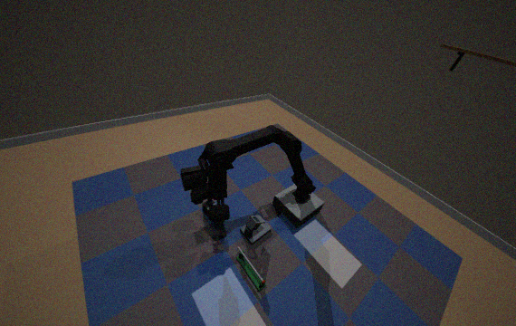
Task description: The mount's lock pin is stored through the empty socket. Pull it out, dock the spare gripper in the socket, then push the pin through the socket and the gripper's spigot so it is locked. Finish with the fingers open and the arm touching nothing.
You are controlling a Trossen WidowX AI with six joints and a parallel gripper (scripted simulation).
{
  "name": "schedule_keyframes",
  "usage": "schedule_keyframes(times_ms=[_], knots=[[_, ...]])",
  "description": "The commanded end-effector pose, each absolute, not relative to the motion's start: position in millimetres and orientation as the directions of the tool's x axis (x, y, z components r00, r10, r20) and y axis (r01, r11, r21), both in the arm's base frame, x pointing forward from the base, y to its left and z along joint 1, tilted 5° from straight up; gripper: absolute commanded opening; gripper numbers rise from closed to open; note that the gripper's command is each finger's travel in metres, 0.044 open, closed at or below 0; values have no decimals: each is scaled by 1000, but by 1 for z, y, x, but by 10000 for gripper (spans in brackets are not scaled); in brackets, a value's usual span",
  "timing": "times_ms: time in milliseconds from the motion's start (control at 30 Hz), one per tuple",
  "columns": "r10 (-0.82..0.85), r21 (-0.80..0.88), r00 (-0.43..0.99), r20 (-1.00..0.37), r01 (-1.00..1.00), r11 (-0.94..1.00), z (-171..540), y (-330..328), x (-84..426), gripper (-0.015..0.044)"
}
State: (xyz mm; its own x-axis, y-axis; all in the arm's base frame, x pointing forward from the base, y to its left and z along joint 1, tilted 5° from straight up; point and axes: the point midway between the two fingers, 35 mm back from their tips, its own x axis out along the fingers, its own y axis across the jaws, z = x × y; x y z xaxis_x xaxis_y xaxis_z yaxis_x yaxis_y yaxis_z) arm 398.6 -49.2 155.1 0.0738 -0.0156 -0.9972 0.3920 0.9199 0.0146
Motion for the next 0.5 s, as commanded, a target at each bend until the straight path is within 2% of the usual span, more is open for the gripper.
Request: schedule_keyframes(times_ms=[0, 100, 467], knots=[[-62, 61, 91, -994, 924, 378, 157, -120, 393, 440], [-68, 70, 91, -994, 962, 265, 157, -131, 390, 440], [-68, 70, 91, -994, 962, 265, 157, -131, 390, 440]])
